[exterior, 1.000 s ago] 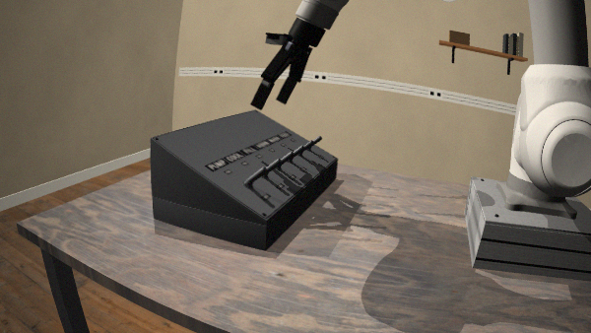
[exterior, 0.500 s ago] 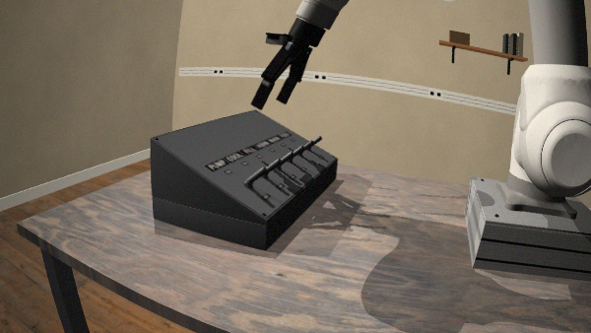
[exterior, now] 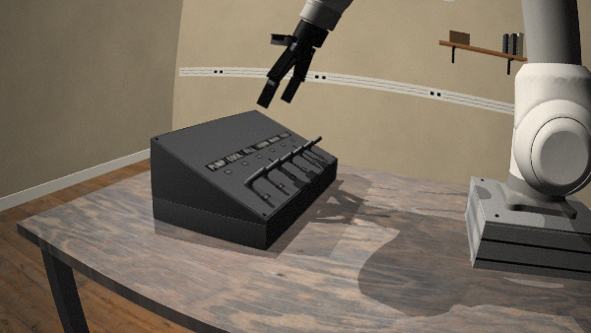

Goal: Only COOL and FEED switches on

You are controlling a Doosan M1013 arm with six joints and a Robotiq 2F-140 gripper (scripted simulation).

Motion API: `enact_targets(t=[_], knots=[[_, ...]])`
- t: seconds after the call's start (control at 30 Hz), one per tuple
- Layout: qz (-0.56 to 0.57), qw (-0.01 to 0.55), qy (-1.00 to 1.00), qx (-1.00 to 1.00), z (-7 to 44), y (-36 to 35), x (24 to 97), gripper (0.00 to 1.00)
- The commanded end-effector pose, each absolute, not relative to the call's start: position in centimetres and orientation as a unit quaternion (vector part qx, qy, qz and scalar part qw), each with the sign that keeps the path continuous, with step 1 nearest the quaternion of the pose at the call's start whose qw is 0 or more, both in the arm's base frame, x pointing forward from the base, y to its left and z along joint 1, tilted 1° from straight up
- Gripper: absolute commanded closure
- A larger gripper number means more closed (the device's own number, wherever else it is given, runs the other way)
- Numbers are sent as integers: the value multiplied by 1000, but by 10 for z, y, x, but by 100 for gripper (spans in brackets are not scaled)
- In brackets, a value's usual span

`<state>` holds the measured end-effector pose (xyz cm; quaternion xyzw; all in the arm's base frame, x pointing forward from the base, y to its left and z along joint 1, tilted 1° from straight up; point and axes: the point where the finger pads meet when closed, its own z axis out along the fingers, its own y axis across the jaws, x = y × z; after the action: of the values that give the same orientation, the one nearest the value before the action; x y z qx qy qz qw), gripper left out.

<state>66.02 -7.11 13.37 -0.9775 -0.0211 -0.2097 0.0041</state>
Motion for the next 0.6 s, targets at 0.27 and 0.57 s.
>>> enact_targets(t=[0.27, 0.57], knots=[[-210, 4, -21, -977, 134, -106, 662, 0], [-210, 4, -21, -977, 134, -112, 662, 0]])
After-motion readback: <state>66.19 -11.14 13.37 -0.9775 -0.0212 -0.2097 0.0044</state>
